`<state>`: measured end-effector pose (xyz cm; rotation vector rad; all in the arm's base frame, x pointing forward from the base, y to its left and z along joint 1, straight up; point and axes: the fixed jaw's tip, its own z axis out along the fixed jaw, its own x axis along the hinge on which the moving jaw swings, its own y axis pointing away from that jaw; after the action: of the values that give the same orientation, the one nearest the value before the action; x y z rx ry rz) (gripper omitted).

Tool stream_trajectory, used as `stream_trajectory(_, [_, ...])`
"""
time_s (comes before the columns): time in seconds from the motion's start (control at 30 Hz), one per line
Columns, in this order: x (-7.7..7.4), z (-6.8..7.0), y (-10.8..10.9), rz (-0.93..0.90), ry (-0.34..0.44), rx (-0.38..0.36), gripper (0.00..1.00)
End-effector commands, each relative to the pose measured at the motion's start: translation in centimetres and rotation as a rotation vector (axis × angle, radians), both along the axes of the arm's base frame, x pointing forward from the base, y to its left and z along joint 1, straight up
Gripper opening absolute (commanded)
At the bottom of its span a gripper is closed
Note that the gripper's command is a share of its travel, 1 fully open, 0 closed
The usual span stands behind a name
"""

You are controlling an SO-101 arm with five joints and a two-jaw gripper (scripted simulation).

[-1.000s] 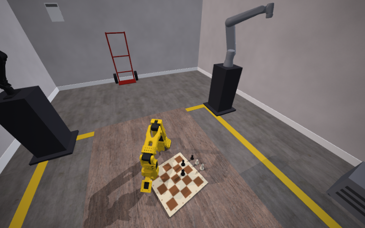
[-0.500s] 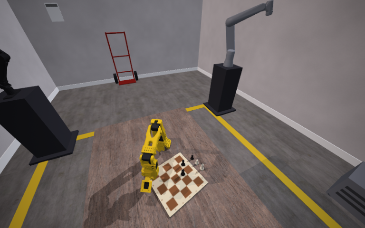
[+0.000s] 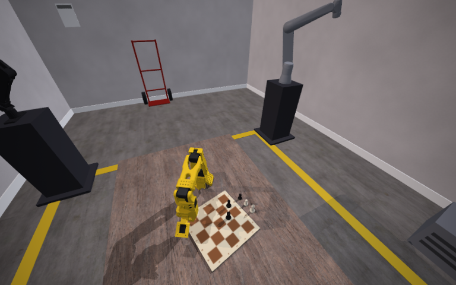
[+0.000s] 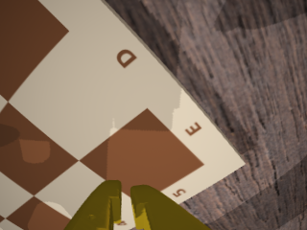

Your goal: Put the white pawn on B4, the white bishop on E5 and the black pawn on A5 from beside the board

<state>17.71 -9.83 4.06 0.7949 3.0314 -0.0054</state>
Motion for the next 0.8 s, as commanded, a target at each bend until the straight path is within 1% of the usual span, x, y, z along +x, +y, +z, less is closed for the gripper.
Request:
stream_trajectory(0.0, [0.1,1.5,-0.3,-0.004,-0.015,-0.008,0.00])
stream_trajectory(0.2, [0.0,4.0,-0.3,-0.004,-0.015,-0.008,0.00])
stream_trajectory(0.33, [0.0,5.0,-0.2,-0.005,-0.040,-0.023,0.00])
stream_trajectory(0.43, [0.0,5.3,-0.2,-0.005,-0.051,-0.030,0.00])
stream_trajectory(0.77, [0.1,5.4,0.0,0.007,-0.057,-0.034,0.00])
